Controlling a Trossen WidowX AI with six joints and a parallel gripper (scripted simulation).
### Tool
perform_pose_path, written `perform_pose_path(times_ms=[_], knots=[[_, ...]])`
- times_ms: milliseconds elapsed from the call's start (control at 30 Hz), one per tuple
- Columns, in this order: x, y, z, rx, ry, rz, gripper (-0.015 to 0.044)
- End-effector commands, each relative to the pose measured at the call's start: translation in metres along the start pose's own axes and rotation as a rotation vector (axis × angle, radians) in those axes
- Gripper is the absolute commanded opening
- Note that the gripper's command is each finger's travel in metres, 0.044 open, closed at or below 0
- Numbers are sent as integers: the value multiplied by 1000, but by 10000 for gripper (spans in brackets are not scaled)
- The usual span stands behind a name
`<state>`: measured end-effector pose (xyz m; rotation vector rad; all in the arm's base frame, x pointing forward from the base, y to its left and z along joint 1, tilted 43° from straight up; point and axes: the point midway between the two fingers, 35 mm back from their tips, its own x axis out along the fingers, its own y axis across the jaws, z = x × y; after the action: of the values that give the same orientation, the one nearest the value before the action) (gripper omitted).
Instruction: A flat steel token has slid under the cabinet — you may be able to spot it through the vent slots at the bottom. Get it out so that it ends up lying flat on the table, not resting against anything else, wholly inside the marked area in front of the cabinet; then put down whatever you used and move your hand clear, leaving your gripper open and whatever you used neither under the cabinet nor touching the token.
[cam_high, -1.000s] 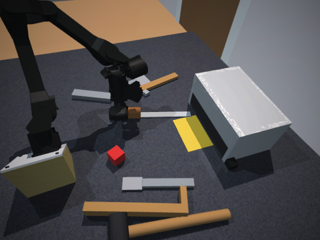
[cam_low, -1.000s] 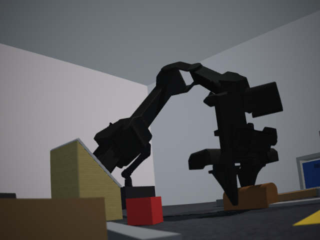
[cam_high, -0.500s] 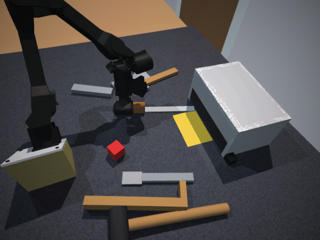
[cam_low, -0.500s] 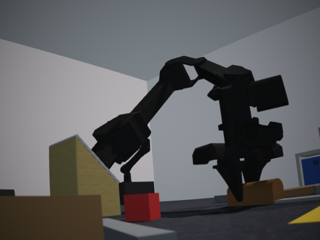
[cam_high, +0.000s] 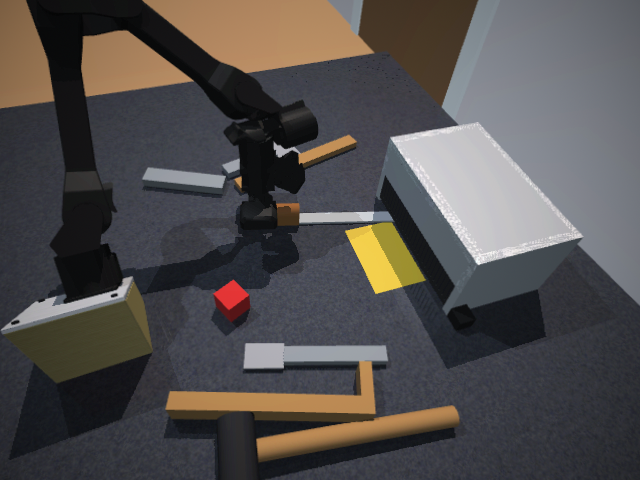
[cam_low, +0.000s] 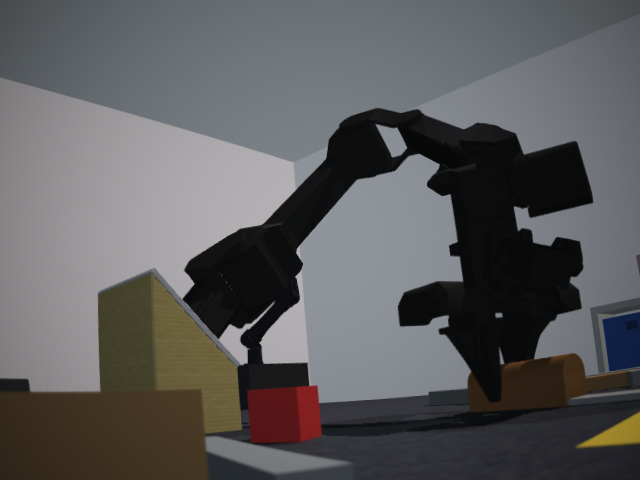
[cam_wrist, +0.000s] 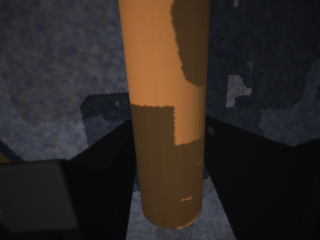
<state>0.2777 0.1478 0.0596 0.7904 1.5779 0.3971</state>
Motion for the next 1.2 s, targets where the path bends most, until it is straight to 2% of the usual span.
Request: perform_pose_path(times_ms=[0,1167], knots=[[0,1,7,-1,2,3,0],[-1,2,49,-4,0,3,0]])
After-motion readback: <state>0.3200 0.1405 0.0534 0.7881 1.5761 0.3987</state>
